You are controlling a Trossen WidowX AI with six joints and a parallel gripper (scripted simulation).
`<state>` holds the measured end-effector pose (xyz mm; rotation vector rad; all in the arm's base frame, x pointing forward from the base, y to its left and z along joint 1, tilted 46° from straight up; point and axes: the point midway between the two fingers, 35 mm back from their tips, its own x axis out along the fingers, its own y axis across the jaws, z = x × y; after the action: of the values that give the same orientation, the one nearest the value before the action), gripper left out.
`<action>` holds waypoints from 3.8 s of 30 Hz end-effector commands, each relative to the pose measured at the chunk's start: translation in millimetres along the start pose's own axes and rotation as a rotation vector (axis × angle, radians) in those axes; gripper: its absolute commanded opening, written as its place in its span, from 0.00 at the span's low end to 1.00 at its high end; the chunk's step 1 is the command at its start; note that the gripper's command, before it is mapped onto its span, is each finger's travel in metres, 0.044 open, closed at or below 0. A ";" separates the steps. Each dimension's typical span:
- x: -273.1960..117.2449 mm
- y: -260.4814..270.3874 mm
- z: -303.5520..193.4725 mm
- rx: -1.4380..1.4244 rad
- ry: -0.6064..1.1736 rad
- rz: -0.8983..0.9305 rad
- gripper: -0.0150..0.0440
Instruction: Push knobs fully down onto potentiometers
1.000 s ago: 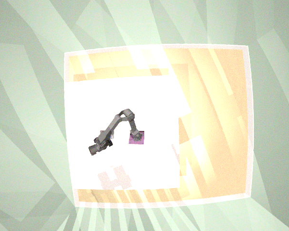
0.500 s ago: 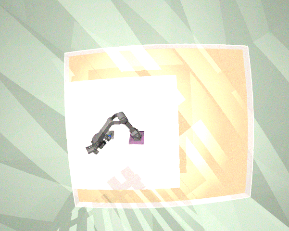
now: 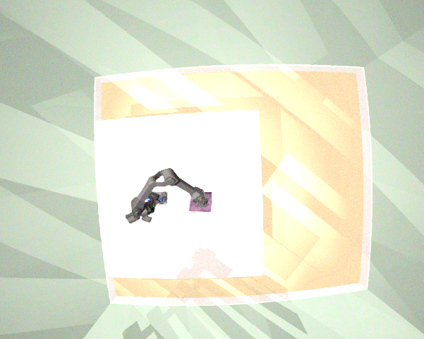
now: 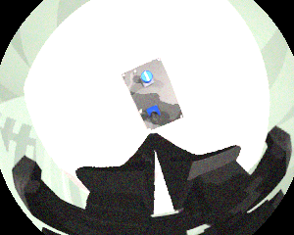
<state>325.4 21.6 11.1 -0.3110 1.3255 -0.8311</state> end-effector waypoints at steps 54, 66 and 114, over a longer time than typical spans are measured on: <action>57.4 -8.6 -1.1 -0.104 0.040 -0.060 0.25; 58.8 -8.7 -1.1 -0.104 0.040 -0.060 0.25; 73.5 -9.8 -1.7 -0.104 0.040 -0.061 0.25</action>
<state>320.3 -26.9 -30.8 -0.4285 1.4037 -0.8130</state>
